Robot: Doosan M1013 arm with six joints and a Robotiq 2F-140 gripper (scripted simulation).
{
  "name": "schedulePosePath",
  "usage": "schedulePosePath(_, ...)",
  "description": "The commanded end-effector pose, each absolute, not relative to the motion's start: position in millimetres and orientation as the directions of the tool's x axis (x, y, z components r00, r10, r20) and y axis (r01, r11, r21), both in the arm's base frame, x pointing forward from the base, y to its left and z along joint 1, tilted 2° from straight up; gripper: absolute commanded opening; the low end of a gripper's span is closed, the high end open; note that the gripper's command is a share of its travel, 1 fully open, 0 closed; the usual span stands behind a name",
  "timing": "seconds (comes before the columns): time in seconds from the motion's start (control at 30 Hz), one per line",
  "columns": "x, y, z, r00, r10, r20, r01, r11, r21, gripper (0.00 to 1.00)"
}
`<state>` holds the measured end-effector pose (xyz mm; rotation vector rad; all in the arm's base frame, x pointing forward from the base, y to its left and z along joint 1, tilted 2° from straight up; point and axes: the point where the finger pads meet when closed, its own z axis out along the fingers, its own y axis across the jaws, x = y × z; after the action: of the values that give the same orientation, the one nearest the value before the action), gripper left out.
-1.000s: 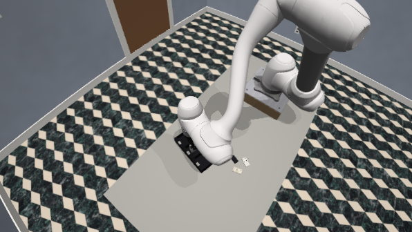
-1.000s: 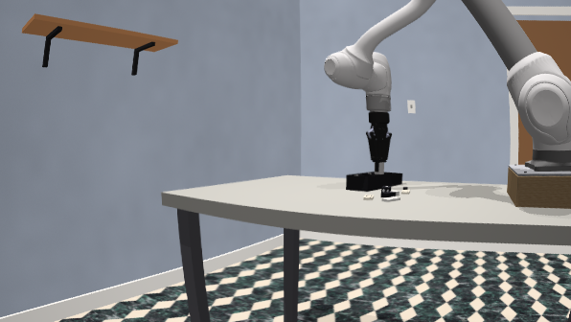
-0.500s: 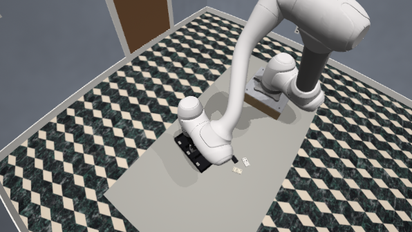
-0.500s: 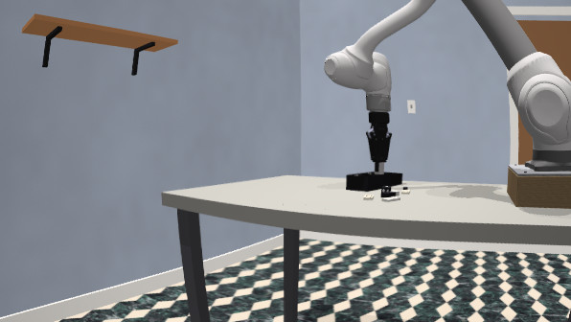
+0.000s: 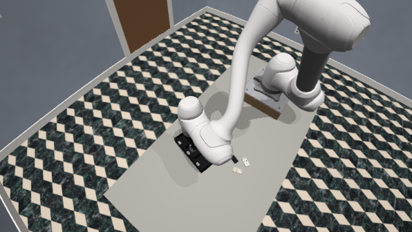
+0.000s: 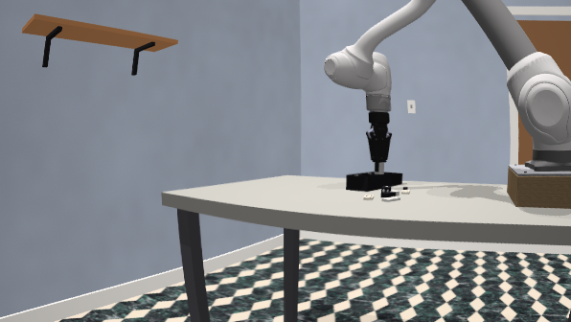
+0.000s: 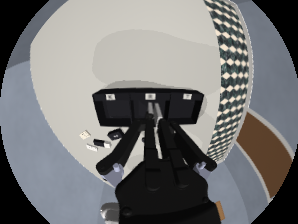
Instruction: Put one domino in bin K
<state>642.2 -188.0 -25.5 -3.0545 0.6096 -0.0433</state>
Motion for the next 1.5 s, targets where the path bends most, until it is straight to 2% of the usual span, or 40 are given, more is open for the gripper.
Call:
schedulePosePath(0.0, 642, -188, -25, 0.923, -0.384, 0.022, -0.383, -0.923, -0.032, 0.05)
schedulePosePath(1.0, 641, -188, 1, 0.923, -0.384, 0.022, -0.383, -0.923, -0.032, 0.05)
schedulePosePath(1.27, 640, -189, 33, 0.923, -0.384, 0.022, -0.383, -0.923, -0.032, 0.05)
schedulePosePath(1.47, 646, -170, 34, 0.923, -0.384, 0.022, -0.383, -0.923, -0.032, 0.05)
